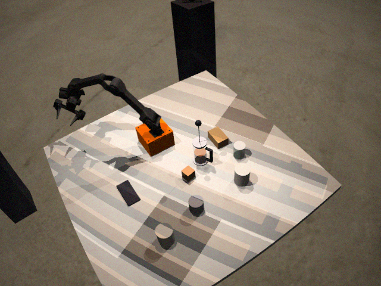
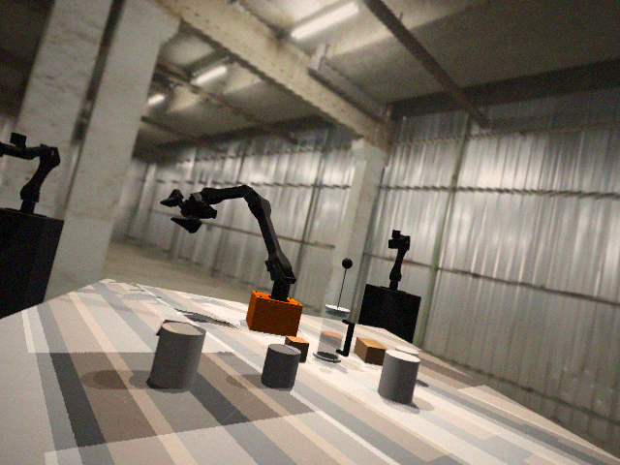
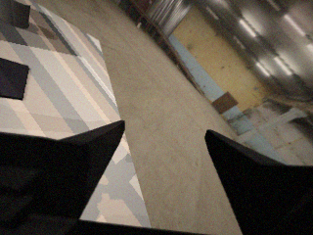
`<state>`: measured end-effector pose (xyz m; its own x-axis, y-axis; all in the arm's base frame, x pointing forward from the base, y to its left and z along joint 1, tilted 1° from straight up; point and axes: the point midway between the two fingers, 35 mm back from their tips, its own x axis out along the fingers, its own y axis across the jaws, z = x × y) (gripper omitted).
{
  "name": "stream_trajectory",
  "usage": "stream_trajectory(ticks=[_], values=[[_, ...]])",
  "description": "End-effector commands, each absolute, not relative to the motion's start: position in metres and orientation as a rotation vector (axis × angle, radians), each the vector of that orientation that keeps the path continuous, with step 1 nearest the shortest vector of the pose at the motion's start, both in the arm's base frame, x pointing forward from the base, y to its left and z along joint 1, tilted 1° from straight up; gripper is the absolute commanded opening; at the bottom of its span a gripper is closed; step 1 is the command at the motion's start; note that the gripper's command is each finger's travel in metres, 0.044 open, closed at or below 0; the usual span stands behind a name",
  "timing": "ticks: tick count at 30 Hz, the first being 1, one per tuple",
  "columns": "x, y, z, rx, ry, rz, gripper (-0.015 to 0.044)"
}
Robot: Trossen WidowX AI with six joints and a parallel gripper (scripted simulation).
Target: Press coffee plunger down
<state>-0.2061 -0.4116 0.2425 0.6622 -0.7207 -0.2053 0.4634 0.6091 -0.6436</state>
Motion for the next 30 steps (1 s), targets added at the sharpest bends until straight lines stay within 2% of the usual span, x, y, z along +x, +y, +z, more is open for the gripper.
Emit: stream_trajectory(ticks=[1,8,16,30], values=[[-0.205,-0.412,0.243,-0.586,0.480,-0.712,0.0426],[-0.144,-0.423,0.250,-0.575,0.494,-0.591,0.0440],[-0.020,-0.422,0.264,-0.479,0.513,-0.377,0.0440],[0.168,-0.332,0.278,-0.338,0.613,-0.081,0.0440]])
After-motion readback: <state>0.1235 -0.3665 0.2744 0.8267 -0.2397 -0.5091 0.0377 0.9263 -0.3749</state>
